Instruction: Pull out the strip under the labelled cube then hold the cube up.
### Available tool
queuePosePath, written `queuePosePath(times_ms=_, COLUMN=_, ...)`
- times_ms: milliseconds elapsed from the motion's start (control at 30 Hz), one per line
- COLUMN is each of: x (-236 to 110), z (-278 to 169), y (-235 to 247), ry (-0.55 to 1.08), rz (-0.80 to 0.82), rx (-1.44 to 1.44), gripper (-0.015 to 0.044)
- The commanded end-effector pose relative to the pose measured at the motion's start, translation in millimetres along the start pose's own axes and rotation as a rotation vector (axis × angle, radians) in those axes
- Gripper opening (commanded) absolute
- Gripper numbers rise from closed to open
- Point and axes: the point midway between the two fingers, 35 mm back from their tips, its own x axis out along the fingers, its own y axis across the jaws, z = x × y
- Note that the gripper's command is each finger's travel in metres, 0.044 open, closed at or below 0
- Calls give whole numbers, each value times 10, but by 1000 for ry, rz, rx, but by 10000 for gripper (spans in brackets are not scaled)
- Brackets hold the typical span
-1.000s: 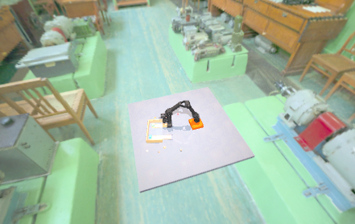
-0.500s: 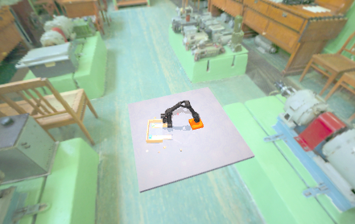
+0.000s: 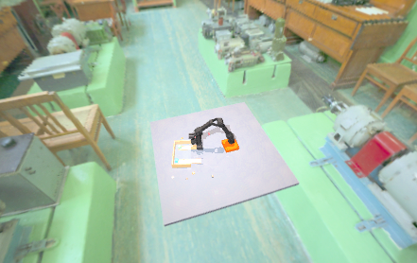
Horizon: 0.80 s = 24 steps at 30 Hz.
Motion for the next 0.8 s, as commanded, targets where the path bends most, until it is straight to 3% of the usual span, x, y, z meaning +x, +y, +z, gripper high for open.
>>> queuePosePath(times_ms=0, x=14, z=9, y=-8, ry=-2, rz=-6, rx=4, gripper=0)
queuePosePath(times_ms=767, x=29, z=-173, y=8, ry=0, rz=-6, rx=4, gripper=0)
